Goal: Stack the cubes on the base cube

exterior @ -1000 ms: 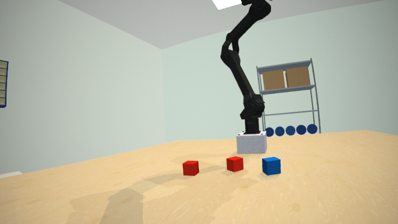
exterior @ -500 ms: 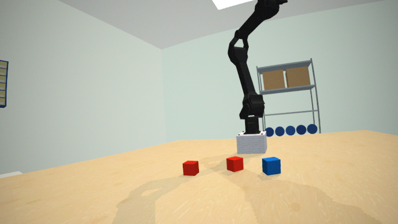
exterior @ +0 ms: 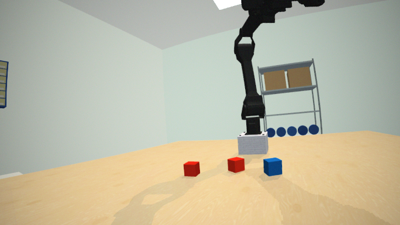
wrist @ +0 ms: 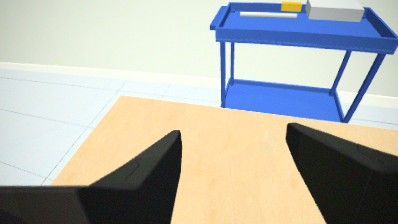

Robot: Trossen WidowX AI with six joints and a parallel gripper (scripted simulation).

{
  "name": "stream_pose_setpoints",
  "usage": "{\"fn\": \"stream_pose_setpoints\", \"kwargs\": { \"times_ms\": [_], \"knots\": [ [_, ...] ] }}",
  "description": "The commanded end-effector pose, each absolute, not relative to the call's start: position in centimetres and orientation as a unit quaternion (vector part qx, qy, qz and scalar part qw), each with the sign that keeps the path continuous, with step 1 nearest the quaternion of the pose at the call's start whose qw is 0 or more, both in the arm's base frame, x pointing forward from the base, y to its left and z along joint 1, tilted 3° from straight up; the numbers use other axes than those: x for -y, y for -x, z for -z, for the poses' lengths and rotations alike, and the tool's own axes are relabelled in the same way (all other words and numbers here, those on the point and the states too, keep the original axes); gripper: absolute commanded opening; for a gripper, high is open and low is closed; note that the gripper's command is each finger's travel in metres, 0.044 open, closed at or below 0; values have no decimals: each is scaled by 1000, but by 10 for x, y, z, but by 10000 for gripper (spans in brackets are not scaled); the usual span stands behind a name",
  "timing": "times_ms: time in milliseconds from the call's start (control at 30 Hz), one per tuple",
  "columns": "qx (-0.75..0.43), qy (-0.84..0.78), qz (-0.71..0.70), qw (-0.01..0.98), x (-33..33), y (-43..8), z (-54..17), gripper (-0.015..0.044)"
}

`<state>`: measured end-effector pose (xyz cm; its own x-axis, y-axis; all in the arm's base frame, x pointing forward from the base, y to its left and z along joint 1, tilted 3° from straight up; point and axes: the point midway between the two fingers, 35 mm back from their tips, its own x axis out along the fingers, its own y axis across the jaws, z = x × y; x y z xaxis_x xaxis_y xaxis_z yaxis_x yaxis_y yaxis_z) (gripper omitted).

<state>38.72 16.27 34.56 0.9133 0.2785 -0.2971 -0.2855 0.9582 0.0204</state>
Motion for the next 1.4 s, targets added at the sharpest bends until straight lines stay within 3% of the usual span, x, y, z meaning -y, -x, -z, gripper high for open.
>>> {"fn": "stream_pose_setpoints", "kwargs": {
  "times_ms": [0, 267, 567, 933, 1167, 1367],
  "knots": [
    [-253, 126, -133, 950, -125, -390, -279, 265],
    [-440, 274, -168, 838, -50, -357, -178, 265],
    [-601, 318, -294, 672, 12, -274, -105, 265],
    [-611, 315, -308, 658, 15, -265, -100, 265],
    [-611, 315, -308, 658, 14, -269, -45, 265],
    [-611, 315, -308, 657, 14, -269, -38, 265]
  ]
}}
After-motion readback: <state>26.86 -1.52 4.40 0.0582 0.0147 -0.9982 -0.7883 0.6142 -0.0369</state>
